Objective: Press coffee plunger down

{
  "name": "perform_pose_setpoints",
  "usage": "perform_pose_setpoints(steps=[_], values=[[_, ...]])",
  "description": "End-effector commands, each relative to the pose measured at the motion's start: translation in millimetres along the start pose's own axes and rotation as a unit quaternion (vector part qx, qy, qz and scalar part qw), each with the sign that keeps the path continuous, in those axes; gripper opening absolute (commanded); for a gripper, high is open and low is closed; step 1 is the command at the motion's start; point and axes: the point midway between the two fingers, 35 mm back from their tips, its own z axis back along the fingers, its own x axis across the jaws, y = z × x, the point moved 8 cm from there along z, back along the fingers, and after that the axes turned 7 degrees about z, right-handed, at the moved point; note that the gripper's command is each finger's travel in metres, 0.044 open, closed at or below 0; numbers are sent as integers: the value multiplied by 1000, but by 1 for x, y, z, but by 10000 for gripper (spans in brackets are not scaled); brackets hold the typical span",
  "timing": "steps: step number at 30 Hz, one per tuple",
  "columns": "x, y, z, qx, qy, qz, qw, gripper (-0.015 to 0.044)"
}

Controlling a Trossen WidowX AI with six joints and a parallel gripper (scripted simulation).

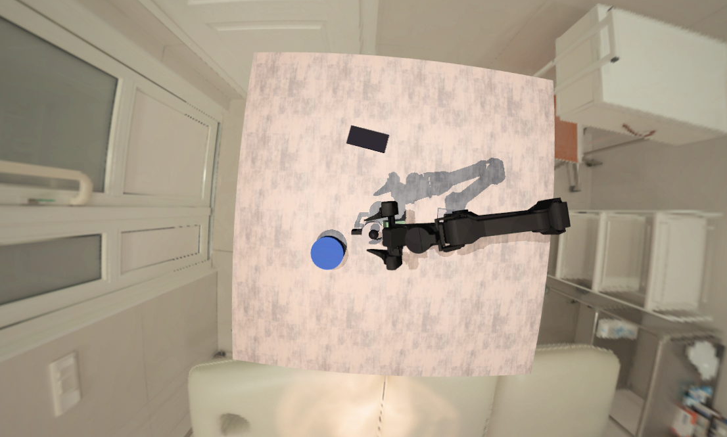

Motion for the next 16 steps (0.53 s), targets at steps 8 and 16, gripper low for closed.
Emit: perform_pose_setpoints(steps=[8, 16], values=[[-7, -60, 55, 1, 0, 2, 1000, 440], [-7, -58, 54, 1, 0, 2, 1000, 440]])
